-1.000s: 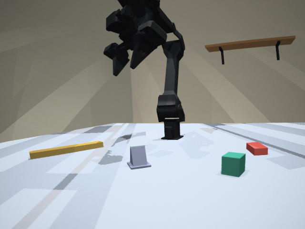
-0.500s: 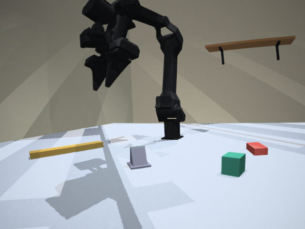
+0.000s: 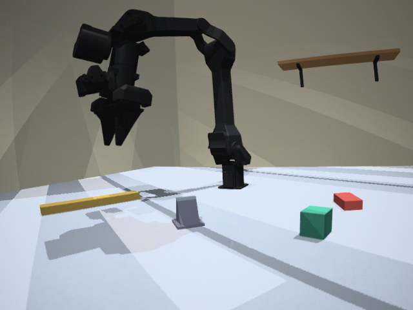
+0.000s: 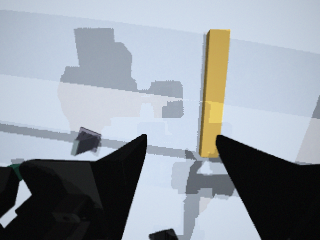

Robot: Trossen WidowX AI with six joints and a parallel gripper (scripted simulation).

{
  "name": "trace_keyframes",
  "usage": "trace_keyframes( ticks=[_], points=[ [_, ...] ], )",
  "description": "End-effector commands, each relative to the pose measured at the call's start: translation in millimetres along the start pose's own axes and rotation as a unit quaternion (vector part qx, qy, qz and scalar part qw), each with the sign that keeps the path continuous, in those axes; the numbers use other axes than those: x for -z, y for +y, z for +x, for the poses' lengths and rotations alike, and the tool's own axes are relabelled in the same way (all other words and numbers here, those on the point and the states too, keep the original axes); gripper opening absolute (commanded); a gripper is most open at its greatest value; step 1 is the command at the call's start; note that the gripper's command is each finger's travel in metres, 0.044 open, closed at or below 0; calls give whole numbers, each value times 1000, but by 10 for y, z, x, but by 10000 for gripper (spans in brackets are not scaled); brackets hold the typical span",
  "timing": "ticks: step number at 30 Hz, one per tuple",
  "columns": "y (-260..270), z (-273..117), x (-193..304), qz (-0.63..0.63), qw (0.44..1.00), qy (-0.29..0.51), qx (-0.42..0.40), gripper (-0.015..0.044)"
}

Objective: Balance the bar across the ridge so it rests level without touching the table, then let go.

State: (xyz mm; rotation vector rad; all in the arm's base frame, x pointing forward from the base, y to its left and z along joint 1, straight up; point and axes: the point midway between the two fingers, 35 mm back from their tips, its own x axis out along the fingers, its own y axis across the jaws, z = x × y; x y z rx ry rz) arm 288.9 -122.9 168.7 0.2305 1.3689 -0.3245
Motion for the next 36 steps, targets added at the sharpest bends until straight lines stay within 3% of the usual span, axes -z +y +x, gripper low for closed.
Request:
trace_keyframes(
  ticks=[1, 14, 25, 36],
  points=[
    [-144, 114, -29, 0, 1000, 19, -1, 315],
    [-735, 522, -5, 6, 997, 82, -9, 315],
    [-735, 961, 69, 7, 997, 82, -10, 315],
    [-733, 1057, 83, 7, 997, 82, -10, 315]
  ],
)
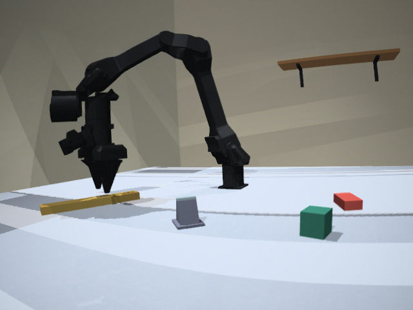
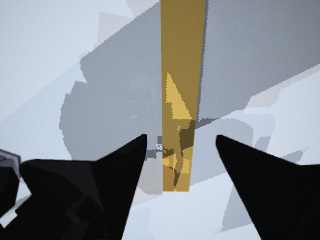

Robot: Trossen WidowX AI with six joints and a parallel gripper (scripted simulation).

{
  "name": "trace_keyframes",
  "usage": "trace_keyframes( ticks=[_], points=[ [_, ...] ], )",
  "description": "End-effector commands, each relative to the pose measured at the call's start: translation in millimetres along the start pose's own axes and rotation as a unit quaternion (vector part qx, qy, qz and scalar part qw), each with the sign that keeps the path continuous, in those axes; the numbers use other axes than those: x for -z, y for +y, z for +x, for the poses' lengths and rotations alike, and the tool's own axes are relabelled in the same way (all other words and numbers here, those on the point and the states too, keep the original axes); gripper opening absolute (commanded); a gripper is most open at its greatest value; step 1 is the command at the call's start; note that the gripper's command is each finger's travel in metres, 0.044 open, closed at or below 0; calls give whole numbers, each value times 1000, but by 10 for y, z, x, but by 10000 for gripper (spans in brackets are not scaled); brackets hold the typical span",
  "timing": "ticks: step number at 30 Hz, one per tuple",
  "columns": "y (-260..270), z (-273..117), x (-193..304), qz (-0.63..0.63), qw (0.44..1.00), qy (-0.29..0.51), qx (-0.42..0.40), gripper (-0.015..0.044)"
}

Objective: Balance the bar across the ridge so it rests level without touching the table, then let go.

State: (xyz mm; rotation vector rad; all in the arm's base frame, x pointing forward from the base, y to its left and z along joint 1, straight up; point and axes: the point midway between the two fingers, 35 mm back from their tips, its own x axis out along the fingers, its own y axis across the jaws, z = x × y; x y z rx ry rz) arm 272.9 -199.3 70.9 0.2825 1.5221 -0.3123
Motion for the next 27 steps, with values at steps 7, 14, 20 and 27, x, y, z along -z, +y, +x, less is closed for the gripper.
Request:
trace_keyframes(
  ticks=[7, 14, 20, 27],
  points=[
    [11, 171, 10, -2, 1000, 3, -3, 315],
    [12, 227, 12, -2, 1000, 3, -3, 315],
    [12, 227, 12, -2, 1000, 3, -3, 315],
    [5, 222, 15, 0, 1000, 3, -1, 236]
  ],
)
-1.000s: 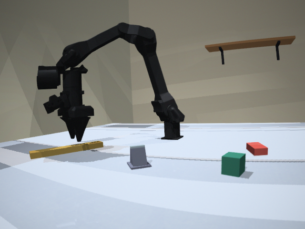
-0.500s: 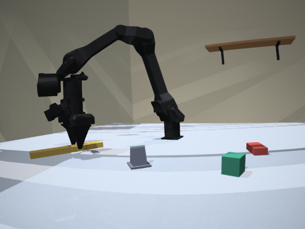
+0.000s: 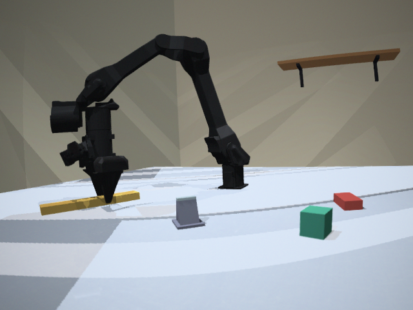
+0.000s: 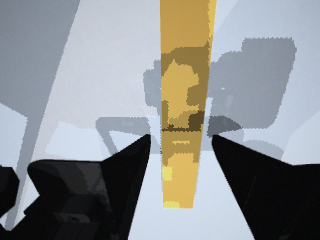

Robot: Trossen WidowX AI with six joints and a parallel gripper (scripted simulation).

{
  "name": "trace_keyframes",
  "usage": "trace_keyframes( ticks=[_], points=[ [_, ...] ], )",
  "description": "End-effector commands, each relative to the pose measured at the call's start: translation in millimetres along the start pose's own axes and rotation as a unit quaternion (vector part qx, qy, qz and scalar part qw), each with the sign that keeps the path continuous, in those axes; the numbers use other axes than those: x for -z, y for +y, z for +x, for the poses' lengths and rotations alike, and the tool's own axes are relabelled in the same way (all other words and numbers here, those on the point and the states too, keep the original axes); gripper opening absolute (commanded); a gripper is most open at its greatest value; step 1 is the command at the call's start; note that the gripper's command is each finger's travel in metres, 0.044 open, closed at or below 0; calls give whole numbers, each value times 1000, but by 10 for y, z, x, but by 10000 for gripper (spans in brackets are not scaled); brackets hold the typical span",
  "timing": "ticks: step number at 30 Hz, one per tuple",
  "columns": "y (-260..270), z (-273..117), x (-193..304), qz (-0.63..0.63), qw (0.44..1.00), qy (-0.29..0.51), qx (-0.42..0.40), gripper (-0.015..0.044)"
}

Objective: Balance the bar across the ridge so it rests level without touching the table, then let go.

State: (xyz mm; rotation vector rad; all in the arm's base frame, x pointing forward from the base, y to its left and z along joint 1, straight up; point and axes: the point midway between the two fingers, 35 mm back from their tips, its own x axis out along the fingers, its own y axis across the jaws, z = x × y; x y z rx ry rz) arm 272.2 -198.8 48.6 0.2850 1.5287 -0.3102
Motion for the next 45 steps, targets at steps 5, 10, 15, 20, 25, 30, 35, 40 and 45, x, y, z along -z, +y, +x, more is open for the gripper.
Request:
trace_keyframes(
  ticks=[5, 10, 15, 20, 25, 30, 35, 40, 45],
  points=[
    [0, 0, 0, 0, 1000, 0, 0, 144],
    [0, 0, 0, 0, 1000, 0, 0, 111],
    [-3, -87, -14, 0, 1000, 0, 0, 0],
    [-6, -214, -29, 0, 1000, 0, -1, 0],
    [-8, -342, -38, -1, 1000, 0, -1, 0],
    [-9, -471, -41, -1, 1000, -1, -1, 0],
    [-8, -601, -38, -1, 1000, -1, -2, 0],
    [-5, -732, -28, -1, 1000, -1, -2, 0],
    [-1, -862, -13, -2, 1000, -1, -2, 0]
  ],
)
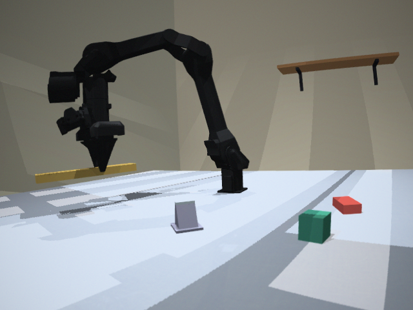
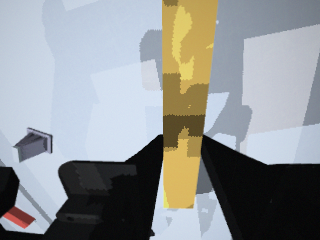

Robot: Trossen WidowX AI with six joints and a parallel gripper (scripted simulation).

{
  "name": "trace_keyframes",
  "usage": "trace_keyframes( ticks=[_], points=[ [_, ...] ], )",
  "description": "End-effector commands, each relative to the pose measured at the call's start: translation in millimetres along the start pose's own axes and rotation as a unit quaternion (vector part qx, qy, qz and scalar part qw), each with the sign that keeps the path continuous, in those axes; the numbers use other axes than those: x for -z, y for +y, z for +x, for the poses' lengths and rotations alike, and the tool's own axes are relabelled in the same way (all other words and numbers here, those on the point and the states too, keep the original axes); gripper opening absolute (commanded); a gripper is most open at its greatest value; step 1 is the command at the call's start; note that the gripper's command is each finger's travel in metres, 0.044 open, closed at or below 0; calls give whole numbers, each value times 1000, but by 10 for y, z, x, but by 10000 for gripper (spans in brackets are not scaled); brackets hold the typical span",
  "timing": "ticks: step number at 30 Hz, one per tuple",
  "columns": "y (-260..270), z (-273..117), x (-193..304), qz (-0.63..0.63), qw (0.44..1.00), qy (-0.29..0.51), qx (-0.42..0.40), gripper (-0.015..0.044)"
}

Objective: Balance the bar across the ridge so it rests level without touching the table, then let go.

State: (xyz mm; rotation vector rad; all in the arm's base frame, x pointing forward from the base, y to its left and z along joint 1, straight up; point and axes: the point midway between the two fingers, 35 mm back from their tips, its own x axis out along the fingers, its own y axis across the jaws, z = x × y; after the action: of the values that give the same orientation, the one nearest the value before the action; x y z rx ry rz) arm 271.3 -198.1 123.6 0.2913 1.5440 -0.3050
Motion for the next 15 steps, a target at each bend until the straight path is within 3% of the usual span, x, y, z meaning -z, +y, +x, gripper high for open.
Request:
trace_keyframes(
  ticks=[1, 15],
  points=[
    [6, -139, 0, -2, 1000, -9, 0, 0],
    [388, -185, -5, -82, 997, -9, -1, 0]
  ],
)
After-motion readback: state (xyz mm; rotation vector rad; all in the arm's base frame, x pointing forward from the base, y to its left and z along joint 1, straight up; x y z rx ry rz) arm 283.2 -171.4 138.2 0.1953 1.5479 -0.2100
